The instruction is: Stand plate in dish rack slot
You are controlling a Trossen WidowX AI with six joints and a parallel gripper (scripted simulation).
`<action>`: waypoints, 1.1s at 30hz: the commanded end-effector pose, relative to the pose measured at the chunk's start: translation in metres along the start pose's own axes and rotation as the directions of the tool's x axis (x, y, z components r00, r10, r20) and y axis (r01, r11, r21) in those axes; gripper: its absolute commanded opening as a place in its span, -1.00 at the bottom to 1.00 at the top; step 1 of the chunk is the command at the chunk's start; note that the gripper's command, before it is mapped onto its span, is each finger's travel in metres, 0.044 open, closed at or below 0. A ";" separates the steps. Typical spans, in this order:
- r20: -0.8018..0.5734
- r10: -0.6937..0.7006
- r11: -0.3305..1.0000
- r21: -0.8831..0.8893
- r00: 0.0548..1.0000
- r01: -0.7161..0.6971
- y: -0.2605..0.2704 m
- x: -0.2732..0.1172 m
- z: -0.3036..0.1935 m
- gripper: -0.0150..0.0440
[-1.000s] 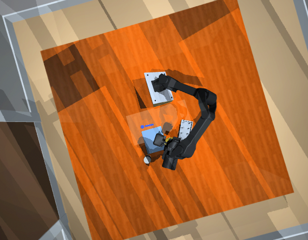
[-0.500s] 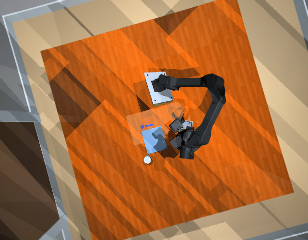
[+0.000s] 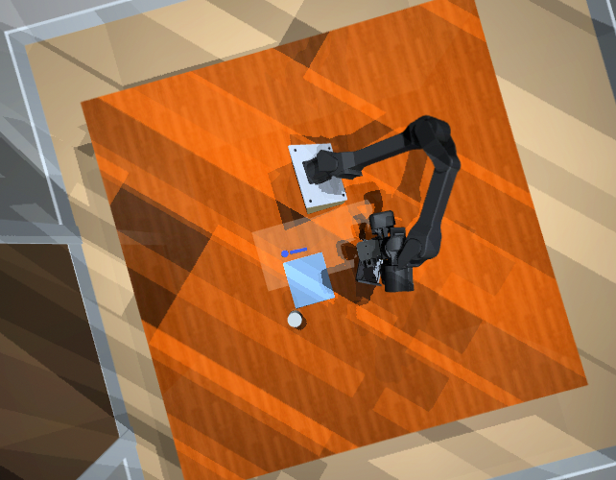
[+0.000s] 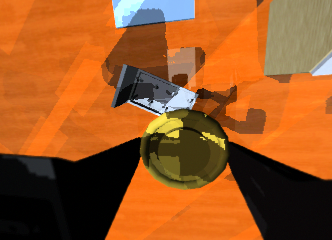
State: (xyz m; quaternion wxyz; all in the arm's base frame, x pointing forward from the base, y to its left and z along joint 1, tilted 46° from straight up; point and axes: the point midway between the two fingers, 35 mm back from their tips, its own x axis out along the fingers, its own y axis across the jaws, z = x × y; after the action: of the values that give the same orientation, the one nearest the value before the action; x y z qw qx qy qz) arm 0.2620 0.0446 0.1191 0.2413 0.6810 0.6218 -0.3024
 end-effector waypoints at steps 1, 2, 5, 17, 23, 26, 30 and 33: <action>-0.008 0.000 0.992 0.130 1.000 0.001 -0.016 0.002 -0.013 -0.49; -0.010 -0.001 0.987 0.164 1.000 0.002 -0.020 0.002 -0.015 -0.49; -0.015 -0.003 0.965 0.264 1.000 0.007 -0.032 0.004 -0.023 -0.49; 0.033 -0.030 0.934 0.356 0.999 0.016 -0.047 0.015 -0.026 -0.49; 0.164 -0.072 0.953 0.302 0.984 0.019 -0.051 0.034 -0.014 -0.49; 0.229 -0.085 0.962 0.273 0.970 0.020 -0.052 0.042 -0.008 -0.49; 0.314 -0.094 0.973 0.230 0.945 0.020 -0.053 0.052 0.000 -0.49; 0.375 -0.093 0.980 0.196 0.922 0.020 -0.054 0.060 0.006 -0.49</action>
State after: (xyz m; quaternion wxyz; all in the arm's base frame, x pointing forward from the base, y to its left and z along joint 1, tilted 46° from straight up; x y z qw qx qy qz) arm 0.2133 0.0879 0.0877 0.2593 0.6295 0.5550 -0.4780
